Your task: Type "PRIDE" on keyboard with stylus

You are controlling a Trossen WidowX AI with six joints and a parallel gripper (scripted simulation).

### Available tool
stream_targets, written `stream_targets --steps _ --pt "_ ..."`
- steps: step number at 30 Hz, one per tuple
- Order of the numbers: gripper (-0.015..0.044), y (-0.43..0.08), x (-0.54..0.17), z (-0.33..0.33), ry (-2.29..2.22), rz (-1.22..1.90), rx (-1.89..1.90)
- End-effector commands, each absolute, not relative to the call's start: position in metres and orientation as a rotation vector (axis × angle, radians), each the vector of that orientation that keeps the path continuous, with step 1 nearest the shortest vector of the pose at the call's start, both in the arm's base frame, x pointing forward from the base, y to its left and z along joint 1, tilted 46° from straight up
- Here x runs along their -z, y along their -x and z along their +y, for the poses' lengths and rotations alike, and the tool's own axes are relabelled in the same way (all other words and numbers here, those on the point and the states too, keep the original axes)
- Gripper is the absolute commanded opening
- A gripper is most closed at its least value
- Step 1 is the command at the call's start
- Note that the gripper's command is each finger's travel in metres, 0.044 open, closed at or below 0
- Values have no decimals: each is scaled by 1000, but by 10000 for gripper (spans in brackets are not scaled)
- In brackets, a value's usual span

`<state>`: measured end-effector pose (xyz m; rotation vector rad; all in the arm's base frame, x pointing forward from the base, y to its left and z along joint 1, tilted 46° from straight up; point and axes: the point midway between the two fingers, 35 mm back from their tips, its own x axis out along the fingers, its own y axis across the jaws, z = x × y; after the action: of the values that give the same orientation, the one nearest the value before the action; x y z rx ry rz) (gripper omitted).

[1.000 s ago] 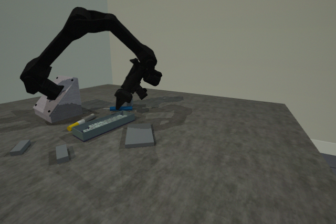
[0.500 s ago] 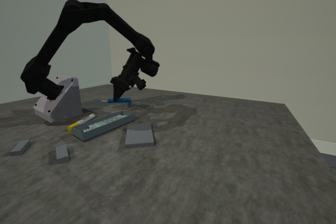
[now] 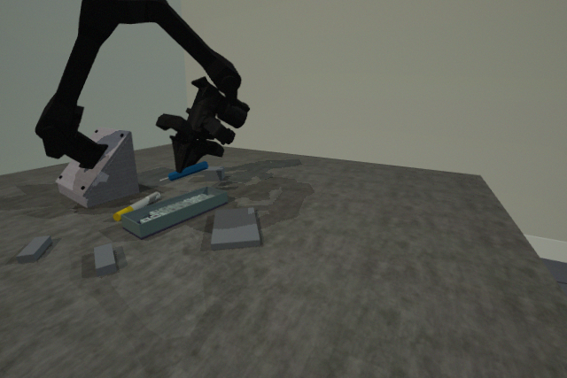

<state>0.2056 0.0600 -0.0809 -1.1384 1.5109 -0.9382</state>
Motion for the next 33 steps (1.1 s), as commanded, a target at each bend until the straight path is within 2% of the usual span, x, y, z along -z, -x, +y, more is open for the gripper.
stream_targets --steps 1,21,33 --pt "0 -209 70 56 1114 1357 977" --pt "0 -221 14 36 838 601 957" --pt "0 -225 -12 37 601 296 797"
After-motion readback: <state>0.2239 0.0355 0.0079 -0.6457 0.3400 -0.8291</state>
